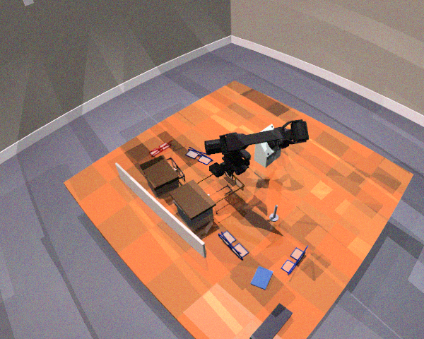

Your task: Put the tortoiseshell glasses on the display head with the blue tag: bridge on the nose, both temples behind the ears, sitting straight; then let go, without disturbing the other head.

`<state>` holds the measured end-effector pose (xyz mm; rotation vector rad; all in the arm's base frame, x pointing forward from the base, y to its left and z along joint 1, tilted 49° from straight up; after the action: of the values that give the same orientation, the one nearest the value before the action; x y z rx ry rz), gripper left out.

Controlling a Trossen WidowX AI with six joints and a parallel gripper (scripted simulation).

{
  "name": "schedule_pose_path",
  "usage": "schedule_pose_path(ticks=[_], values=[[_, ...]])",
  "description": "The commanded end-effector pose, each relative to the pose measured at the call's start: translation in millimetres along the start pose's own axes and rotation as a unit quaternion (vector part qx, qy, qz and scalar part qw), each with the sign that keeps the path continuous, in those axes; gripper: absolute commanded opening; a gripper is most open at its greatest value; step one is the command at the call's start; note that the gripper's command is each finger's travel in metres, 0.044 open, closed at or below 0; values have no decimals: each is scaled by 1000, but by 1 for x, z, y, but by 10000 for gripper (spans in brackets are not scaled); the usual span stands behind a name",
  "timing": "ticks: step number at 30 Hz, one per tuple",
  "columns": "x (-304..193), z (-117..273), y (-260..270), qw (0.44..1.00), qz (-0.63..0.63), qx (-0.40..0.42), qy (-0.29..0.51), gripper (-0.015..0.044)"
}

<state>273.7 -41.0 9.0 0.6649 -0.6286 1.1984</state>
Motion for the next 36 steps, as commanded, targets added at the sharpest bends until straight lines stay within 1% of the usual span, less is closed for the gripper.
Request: schedule_pose_path(ticks=[1,36], values=[[1,-1,-7,1000,-3,2,-3,0],[7,-1,-57,1000,-2,1,-3,0]])
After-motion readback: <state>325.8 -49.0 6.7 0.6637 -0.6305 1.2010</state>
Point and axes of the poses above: the point midway between the two fingers, 35 mm back from their tips, its own z axis back along the fingers, its own y axis across the jaws, x = y × z, the point moved 3 cm from there along z, back along the fingers, and after that the axes turned 6 degrees about -z, right-handed, at the moved point
